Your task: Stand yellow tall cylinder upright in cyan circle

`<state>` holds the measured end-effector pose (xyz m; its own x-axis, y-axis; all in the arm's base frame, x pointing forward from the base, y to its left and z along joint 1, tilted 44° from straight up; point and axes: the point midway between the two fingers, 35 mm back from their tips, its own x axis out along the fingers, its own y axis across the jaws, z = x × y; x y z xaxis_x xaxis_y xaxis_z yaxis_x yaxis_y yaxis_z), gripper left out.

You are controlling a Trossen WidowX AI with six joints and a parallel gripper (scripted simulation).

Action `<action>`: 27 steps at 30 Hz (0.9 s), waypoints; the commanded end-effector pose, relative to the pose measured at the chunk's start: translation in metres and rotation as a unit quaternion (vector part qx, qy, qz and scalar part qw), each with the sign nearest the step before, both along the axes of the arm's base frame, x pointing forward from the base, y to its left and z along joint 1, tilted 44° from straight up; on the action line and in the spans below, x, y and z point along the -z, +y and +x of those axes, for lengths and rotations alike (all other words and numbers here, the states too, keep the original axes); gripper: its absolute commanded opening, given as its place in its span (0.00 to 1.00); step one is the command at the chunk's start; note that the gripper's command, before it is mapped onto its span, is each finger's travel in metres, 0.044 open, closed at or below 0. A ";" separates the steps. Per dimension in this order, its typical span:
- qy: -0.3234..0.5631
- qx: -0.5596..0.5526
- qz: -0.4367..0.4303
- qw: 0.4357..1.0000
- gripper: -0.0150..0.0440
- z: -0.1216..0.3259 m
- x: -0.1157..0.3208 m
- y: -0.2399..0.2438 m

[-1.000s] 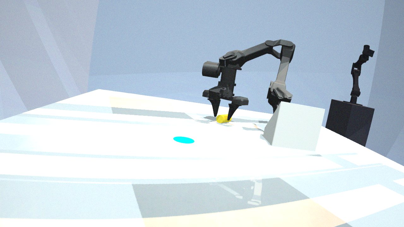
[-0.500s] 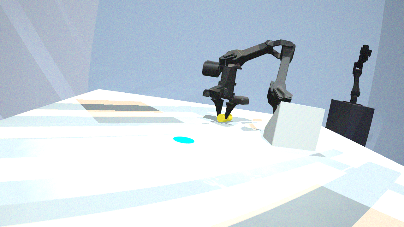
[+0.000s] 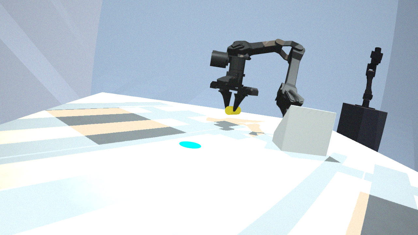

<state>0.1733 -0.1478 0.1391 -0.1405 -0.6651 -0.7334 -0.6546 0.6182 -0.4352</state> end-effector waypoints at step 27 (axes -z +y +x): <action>0.005 -0.014 -0.004 1.000 0.43 0.022 -0.041 0.047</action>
